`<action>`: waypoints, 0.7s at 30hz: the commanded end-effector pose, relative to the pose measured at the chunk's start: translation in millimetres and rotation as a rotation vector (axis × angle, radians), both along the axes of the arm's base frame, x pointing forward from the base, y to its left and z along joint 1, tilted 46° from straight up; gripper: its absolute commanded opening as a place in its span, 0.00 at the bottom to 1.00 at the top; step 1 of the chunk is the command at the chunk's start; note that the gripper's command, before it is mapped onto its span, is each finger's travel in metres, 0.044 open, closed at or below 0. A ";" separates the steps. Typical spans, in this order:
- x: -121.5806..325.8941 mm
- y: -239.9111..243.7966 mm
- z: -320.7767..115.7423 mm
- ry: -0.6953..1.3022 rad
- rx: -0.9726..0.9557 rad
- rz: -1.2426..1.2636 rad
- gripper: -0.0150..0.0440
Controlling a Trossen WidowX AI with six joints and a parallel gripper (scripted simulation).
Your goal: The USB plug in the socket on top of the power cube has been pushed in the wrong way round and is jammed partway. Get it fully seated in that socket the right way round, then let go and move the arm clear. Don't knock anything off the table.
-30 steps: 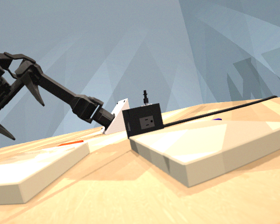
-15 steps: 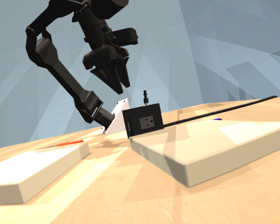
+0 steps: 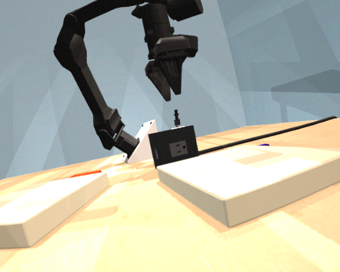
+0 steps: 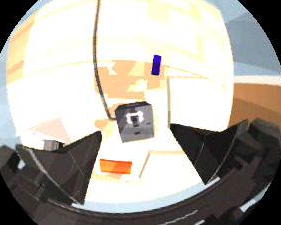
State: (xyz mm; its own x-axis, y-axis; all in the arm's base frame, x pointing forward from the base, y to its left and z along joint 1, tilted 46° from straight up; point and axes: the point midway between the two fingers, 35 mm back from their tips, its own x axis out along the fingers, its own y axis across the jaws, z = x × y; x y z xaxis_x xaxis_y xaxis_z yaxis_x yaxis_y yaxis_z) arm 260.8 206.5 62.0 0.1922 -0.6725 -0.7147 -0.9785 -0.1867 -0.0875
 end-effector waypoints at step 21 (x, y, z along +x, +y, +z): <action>3.2 -12.2 -14.6 0.006 -0.013 0.008 1.00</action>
